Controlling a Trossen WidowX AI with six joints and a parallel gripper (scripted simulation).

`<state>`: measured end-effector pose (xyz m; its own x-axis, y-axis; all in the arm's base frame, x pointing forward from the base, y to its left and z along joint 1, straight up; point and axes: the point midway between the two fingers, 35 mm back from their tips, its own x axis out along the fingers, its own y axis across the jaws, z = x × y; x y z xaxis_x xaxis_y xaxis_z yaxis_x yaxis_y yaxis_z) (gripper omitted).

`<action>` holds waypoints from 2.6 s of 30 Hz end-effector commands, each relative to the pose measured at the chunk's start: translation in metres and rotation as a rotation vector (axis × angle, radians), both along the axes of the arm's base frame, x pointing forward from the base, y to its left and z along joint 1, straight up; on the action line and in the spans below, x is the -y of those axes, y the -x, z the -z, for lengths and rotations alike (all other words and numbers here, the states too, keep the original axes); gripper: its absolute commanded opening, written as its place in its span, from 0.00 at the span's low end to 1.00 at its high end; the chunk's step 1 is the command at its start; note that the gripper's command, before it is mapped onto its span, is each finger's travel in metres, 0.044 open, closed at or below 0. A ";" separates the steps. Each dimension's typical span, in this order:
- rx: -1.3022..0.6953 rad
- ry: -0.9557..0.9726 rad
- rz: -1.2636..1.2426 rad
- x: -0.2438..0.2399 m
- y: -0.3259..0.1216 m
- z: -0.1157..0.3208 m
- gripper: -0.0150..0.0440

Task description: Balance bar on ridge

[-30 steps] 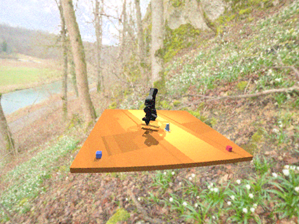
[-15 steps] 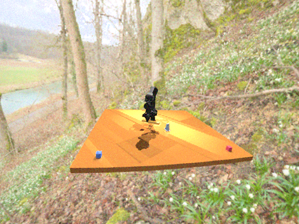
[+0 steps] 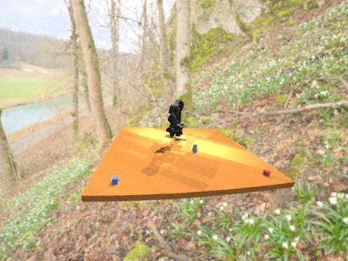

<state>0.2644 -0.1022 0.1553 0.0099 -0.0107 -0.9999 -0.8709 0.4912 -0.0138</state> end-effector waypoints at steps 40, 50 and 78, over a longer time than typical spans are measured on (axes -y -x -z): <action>0.020 -0.025 0.635 -0.136 -0.034 -0.013 0.25; 0.018 -0.031 0.779 -0.174 -0.029 -0.014 0.25; 0.017 -0.033 0.829 -0.192 -0.026 0.019 0.25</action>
